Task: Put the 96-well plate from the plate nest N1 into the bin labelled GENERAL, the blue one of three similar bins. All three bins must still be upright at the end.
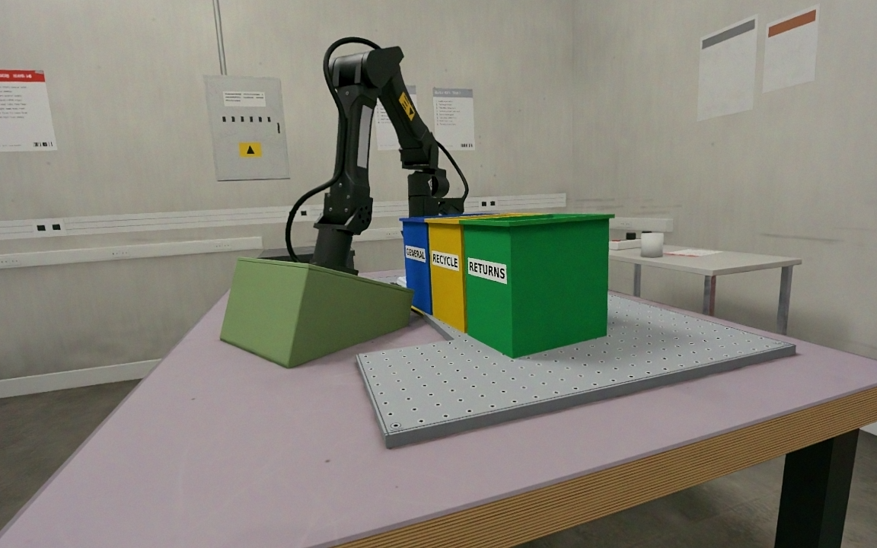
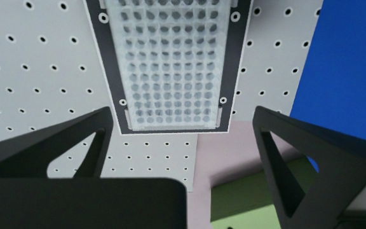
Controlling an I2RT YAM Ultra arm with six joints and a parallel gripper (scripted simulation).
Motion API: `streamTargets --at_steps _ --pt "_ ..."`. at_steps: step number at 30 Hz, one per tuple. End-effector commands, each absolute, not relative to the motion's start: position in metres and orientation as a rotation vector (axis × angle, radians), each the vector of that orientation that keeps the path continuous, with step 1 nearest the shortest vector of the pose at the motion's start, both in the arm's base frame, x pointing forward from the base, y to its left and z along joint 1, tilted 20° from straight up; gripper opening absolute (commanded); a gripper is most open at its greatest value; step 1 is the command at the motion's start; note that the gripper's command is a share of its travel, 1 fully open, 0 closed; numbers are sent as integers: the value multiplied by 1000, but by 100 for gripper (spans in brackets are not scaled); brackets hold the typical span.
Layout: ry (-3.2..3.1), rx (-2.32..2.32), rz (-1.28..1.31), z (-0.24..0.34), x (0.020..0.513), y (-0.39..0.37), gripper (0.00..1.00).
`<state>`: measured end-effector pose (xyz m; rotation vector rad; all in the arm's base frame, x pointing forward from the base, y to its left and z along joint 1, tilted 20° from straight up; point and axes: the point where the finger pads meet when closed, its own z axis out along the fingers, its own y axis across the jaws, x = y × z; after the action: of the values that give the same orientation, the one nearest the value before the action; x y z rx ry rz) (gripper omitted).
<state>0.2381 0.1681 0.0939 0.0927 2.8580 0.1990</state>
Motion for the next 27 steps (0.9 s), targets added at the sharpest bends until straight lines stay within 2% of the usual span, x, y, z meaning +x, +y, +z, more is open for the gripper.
streamTargets --at_steps 1,27 --pt "2824 91 231 96 246 172 100" --pt "2818 86 240 59 257 180 100"
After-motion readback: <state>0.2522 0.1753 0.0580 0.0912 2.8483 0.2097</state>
